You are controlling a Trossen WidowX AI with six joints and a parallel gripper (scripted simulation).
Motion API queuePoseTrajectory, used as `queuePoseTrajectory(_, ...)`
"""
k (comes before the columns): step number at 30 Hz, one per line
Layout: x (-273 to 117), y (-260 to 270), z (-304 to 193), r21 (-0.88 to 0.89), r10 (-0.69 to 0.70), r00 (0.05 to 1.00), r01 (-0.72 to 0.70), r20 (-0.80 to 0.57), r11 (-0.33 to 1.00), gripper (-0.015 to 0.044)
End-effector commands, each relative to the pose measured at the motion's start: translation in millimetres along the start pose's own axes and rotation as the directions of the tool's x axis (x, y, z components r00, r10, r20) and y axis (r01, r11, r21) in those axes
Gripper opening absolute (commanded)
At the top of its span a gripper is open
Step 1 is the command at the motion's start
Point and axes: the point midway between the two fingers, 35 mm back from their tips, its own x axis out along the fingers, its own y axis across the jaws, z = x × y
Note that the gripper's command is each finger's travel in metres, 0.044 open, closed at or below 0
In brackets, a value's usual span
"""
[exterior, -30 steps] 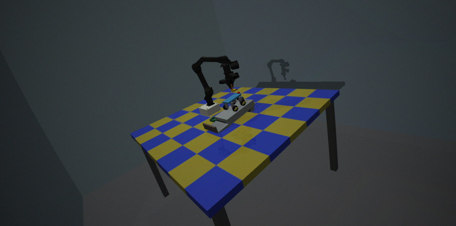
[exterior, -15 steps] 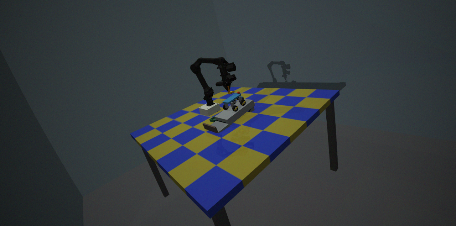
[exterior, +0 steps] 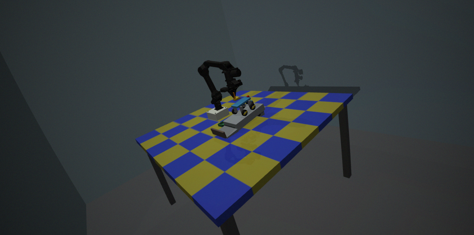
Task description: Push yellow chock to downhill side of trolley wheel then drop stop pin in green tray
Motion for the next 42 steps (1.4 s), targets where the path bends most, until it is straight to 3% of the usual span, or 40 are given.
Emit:
queuePoseTrajectory(1, 1.0, -13.4, 2.9, -0.001, 0.002, 1.000, -0.002, 0.001, 1.000, 0.0000)
queuePoseTrajectory(42, 11.6, -160.2, 32.3, -0.002, -0.012, 1.000, 0.012, 0.003, 1.000, 0.0000)
